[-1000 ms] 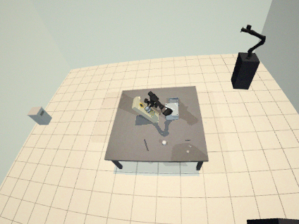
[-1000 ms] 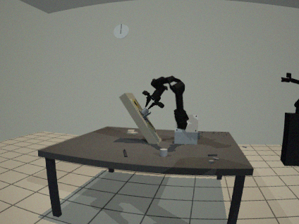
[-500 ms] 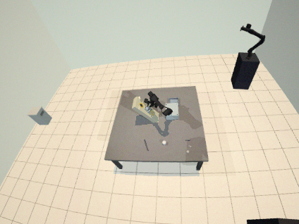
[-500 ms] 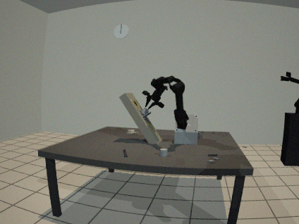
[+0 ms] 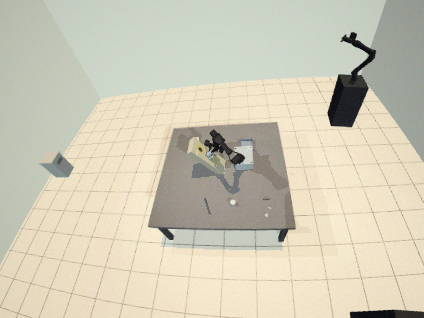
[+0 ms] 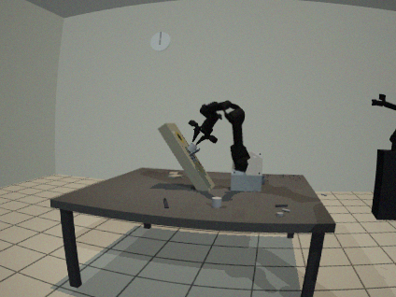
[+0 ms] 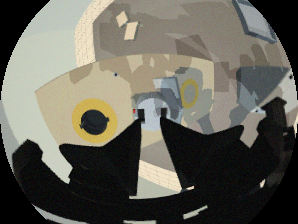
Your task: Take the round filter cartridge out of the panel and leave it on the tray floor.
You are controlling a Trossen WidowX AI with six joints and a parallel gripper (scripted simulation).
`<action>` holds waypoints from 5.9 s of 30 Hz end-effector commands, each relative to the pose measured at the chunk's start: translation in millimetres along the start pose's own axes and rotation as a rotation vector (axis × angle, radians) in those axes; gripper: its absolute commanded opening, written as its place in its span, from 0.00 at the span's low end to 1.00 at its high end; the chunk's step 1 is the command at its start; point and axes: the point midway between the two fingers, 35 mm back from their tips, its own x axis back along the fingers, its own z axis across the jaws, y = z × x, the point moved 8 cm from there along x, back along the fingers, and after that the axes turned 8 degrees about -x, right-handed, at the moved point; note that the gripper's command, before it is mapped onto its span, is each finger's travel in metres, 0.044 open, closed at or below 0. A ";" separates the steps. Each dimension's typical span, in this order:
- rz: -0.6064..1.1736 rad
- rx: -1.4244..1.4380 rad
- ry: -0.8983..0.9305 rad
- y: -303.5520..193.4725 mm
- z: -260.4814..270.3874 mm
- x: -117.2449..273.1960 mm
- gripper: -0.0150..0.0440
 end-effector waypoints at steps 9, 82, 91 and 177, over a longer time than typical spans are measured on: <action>0.025 -0.006 0.180 -1.2 16.3 12.0 0.44; 0.051 1.670 -0.090 0.5 9.3 4.8 0.77; 0.051 1.670 -0.089 0.7 8.0 -9.7 0.77; -0.095 1.351 -0.249 124.3 33.2 69.1 0.25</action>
